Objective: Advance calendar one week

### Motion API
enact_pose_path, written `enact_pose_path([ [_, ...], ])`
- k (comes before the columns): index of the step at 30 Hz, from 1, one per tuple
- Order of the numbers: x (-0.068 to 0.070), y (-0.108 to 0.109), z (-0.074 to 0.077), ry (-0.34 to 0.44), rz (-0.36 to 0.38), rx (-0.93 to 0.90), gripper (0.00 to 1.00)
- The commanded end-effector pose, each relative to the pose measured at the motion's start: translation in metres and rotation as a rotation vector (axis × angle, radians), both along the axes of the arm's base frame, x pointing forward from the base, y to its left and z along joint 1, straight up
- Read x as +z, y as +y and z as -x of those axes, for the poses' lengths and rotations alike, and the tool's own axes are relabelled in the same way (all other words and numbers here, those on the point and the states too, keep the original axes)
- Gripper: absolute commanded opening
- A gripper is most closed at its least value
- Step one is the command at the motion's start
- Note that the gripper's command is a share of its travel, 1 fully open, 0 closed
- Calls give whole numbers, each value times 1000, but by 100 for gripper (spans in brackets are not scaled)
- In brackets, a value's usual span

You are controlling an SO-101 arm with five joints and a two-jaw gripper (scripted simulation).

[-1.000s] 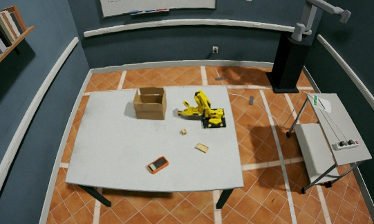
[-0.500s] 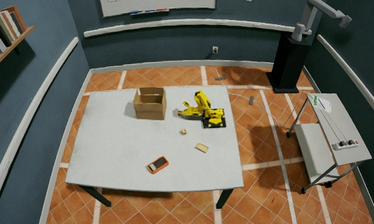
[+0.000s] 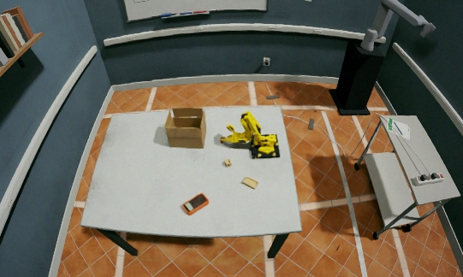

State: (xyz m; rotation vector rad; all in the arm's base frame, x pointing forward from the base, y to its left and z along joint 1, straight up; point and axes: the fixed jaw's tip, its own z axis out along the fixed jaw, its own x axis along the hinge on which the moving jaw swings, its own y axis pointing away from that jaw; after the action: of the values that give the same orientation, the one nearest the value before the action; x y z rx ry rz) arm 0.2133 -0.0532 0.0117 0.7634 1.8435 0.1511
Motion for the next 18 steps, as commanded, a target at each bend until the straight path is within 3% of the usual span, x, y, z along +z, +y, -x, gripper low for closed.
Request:
enact_pose_path([
  [1, 12, 1, 2, -91, -178, -68, 36],
  [8, 22, 1, 0, -150, -213, -72, 35],
  [9, 28, 0, -1, -186, -247, -85, 35],
  [18, 36, 0, -2, -223, -218, -61, 35],
])
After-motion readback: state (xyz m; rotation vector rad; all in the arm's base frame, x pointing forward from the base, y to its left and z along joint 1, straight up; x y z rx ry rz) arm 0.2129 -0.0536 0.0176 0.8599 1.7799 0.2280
